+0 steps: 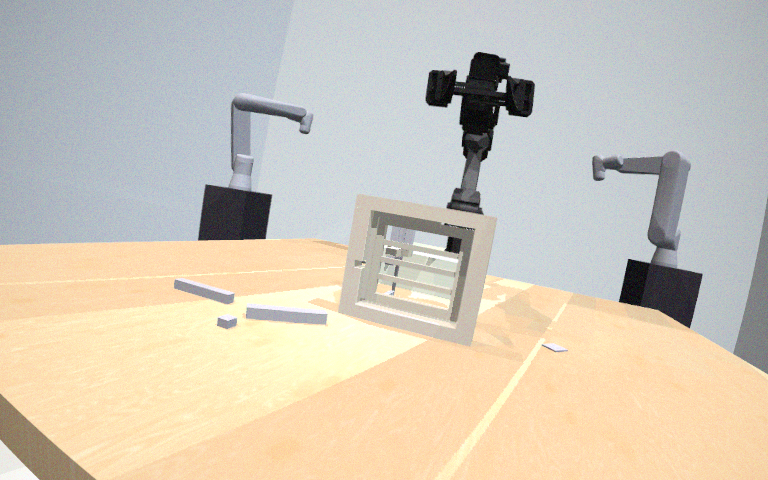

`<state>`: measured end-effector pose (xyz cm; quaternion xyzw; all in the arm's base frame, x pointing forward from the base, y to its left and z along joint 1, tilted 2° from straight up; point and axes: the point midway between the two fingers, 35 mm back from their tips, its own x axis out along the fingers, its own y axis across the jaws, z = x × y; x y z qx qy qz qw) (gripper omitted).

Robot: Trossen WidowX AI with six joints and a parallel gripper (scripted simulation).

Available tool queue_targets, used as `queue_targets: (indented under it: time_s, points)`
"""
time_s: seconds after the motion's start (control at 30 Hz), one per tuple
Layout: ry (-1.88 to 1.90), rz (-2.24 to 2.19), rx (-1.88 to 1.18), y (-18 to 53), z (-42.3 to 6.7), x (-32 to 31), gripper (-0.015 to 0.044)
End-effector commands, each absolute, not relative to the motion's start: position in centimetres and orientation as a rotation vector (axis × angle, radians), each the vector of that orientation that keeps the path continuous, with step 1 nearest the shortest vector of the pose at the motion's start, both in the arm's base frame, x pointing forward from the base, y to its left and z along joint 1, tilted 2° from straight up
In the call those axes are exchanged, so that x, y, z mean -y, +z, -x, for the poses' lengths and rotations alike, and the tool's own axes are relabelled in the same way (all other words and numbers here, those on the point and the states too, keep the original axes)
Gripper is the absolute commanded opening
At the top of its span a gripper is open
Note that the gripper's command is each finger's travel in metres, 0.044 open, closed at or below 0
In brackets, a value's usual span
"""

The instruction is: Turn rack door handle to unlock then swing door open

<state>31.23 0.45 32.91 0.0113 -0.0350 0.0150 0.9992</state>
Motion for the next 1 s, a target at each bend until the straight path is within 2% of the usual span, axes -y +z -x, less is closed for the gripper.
queue_targets:
  time_s: [0.0,0.1,0.13,0.97]
  points:
    - [0.029,-0.022,0.065,32.9,-31.3,-0.4,0.0374]
    - [0.017,-0.015,-0.001,32.1,-32.1,-0.1,0.0295]
    - [0.012,-0.013,-0.029,31.8,-32.5,0.1,0.0289]
    - [-0.091,0.002,-0.732,22.5,-36.3,4.5,0.0289]
